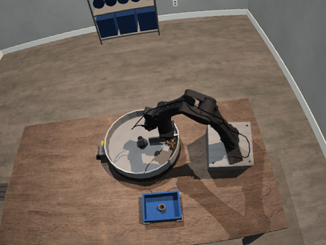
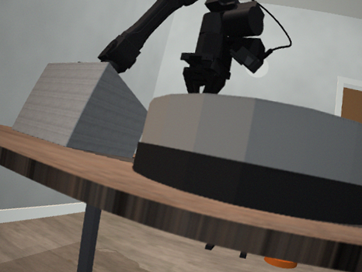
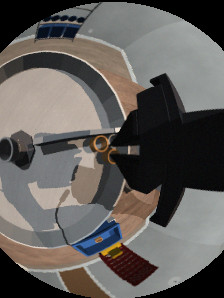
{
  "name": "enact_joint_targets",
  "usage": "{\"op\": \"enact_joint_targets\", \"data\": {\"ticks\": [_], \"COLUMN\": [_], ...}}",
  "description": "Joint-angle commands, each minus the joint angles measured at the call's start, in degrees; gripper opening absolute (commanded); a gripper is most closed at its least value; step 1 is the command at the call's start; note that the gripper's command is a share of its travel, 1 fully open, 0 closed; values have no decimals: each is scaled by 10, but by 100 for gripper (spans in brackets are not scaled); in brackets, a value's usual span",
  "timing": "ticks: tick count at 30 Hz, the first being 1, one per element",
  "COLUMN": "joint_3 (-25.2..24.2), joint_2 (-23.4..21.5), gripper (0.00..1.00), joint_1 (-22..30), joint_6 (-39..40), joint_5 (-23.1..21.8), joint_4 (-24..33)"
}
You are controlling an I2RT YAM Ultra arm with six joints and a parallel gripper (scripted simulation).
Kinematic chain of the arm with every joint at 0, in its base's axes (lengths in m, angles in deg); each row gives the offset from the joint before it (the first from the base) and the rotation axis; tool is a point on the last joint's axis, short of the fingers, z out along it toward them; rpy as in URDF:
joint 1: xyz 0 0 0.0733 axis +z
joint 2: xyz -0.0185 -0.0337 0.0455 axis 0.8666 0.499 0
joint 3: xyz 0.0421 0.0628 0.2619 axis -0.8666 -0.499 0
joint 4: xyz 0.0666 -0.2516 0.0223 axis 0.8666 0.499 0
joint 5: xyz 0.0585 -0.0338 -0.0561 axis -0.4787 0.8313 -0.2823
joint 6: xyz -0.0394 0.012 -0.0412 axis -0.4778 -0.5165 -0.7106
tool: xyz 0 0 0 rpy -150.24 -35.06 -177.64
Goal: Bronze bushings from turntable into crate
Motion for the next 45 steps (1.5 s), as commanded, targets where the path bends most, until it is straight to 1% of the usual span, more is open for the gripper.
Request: {"op": "enact_joint_targets", "data": {"ticks": [1,33,38,42,45], "joint_3": [-11,-11,-12,-17,-18], "joint_2": [-18,-18,-16,7,9], "gripper": [13,13,13,13,13], "joint_1": [-10,-10,-9,-4,-1], "joint_6": [-3,-3,-1,6,6], "joint_5": [-2,-2,-2,-3,-3], "joint_4": [-2,-2,-11,-18,-21]}}
